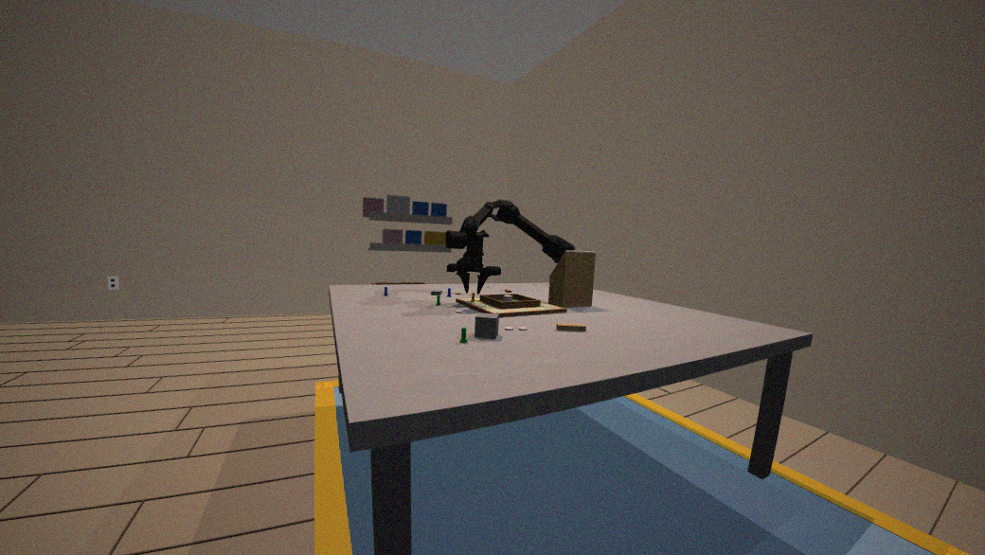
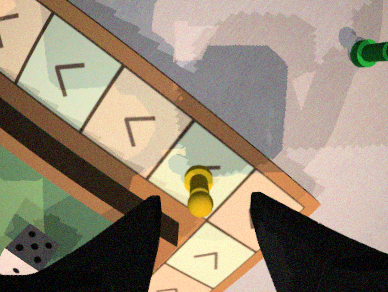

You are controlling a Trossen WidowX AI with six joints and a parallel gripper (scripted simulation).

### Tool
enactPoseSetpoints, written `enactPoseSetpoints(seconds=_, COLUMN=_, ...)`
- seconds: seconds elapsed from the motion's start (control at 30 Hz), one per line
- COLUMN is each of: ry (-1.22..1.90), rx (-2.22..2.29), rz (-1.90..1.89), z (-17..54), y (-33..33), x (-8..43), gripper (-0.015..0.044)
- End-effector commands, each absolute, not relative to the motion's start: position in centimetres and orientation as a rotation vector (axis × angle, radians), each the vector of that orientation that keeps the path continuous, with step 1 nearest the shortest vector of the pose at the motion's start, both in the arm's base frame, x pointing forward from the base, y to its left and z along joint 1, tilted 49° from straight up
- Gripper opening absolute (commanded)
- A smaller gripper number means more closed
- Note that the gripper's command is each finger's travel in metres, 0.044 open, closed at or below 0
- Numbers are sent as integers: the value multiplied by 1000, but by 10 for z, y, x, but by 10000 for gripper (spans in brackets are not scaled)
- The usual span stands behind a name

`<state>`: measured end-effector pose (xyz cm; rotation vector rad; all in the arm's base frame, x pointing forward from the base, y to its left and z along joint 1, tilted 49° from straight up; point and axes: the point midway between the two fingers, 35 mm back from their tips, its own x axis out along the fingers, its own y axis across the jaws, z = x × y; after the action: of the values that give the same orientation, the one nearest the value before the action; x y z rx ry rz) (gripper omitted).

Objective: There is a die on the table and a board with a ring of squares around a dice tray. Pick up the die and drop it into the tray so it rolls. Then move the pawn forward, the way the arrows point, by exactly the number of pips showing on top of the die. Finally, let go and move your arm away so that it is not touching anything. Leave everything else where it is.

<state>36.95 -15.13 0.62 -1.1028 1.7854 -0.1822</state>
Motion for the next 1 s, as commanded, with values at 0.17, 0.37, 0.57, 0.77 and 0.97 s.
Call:
enactPoseSetpoints(seconds=0.17, ry=1798, rx=-1106, rz=-180, z=-5, y=-163, x=366, gripper=200)
enactPoseSetpoints(seconds=0.37, ry=1798, rx=-1107, rz=-180, z=-8, y=-166, x=365, gripper=147)
enactPoseSetpoints(seconds=0.57, ry=1798, rx=-1107, rz=-180, z=-8, y=-166, x=365, gripper=49)
enactPoseSetpoints(seconds=0.77, ry=1798, rx=-1107, rz=-180, z=-8, y=-166, x=365, gripper=9)
enactPoseSetpoints(seconds=0.97, ry=1788, rx=-1104, rz=-179, z=8, y=-147, x=372, gripper=0)
